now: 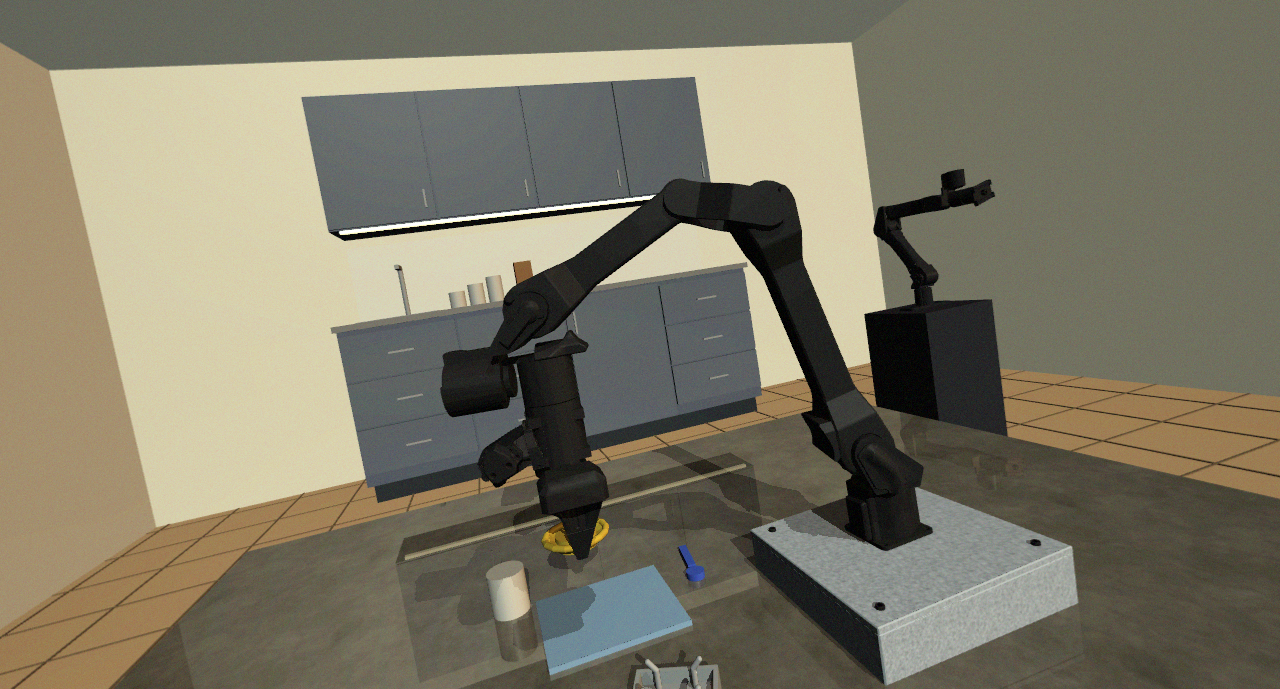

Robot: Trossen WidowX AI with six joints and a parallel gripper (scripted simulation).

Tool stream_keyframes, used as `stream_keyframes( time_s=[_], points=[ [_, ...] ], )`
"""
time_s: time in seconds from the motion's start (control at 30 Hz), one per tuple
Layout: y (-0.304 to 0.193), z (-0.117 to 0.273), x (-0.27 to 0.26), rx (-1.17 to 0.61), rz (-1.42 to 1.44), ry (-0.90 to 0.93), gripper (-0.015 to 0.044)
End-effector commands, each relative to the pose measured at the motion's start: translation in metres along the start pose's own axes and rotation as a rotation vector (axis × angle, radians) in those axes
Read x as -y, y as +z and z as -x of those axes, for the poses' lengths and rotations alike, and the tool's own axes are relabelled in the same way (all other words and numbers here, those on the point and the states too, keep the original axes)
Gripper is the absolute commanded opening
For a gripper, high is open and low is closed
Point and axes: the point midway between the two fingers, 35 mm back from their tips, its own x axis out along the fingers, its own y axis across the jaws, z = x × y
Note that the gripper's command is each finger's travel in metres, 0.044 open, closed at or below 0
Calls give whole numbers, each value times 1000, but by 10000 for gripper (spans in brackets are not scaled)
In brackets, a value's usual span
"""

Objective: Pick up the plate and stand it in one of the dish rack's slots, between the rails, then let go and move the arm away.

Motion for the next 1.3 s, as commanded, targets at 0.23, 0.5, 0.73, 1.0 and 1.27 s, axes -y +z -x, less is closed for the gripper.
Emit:
stream_keyframes(
  time_s=[0.23, 0.5, 0.73, 1.0, 1.27],
  points=[
    [2, 46, 1, 4, 3, 2, 0],
    [2, 77, 1, 4, 3, 2, 0],
    [-6, 84, -13, 3, -43, 4, 0],
    [-60, 84, -79, -4, -304, 11, 0],
    [-79, 82, -94, -6, -382, 12, 0]
  ],
)
